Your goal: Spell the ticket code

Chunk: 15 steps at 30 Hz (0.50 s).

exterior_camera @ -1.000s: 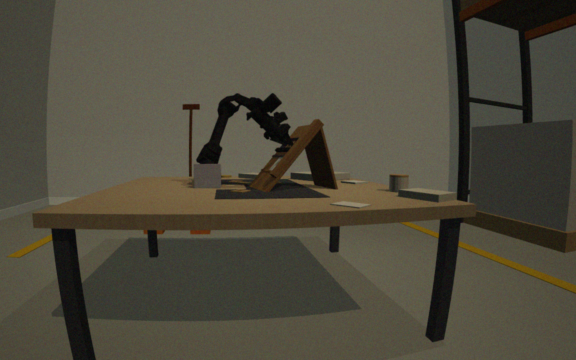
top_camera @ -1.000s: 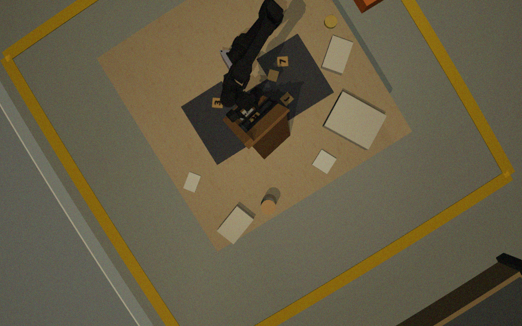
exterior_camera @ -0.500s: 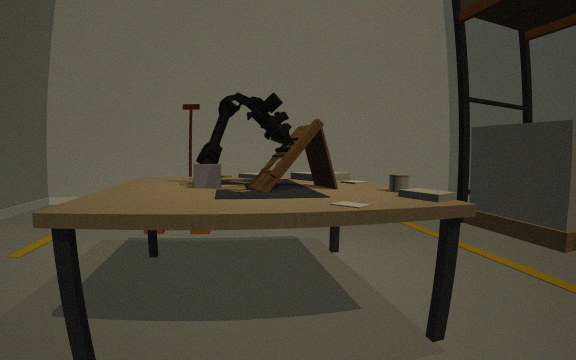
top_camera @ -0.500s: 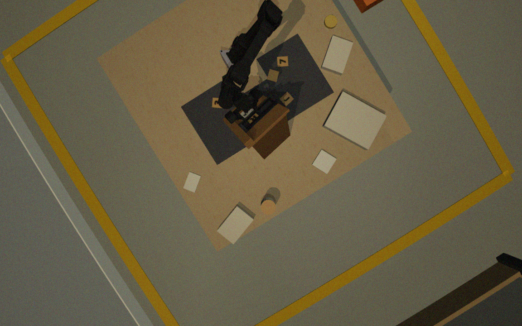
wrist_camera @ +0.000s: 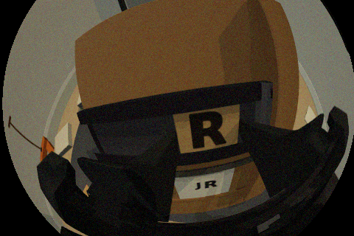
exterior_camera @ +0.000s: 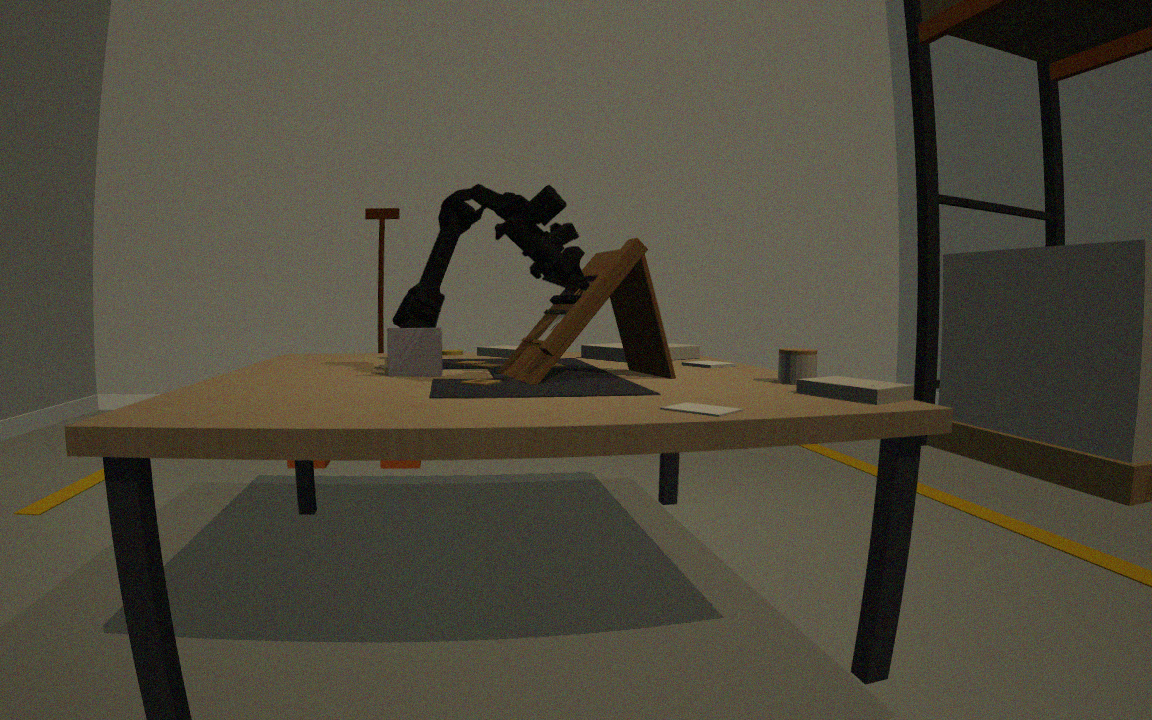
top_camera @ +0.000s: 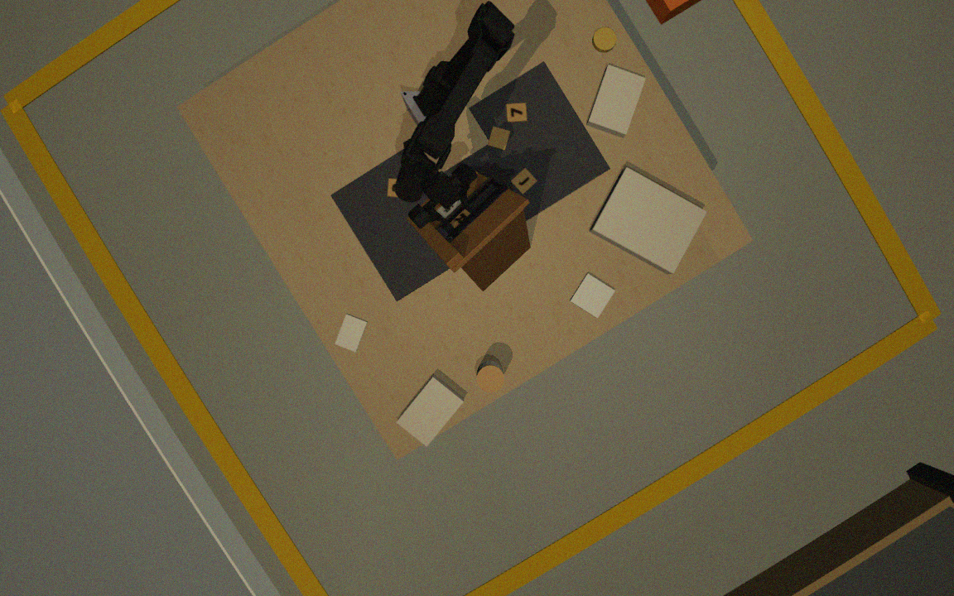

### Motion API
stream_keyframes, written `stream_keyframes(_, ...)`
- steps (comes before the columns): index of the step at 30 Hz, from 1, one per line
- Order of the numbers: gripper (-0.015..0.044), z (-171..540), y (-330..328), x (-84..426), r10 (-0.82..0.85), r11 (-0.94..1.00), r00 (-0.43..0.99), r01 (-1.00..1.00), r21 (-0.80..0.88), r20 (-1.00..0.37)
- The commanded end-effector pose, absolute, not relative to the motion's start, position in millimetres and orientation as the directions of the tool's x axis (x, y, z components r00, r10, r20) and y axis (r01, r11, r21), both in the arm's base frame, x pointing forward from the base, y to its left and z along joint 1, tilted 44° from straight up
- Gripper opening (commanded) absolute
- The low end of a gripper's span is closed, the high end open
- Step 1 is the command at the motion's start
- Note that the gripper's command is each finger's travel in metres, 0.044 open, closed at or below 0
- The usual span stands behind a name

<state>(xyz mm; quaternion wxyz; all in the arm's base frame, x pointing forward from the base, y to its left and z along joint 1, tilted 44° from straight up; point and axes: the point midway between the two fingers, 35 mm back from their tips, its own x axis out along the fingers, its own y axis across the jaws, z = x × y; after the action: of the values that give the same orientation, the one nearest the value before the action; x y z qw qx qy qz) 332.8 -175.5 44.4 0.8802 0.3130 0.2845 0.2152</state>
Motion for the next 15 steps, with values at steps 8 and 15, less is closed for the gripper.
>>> stream_keyframes(8, 0.0000, 42.3, -181.3, 335.2, 0.557, 0.714, 0.748, -0.209, 0.668, -0.361)
stream_keyframes(15, 0.0000, 39.6, -184.2, 336.0, 0.557, 0.714, 0.748, -0.209, 0.668, -0.361)
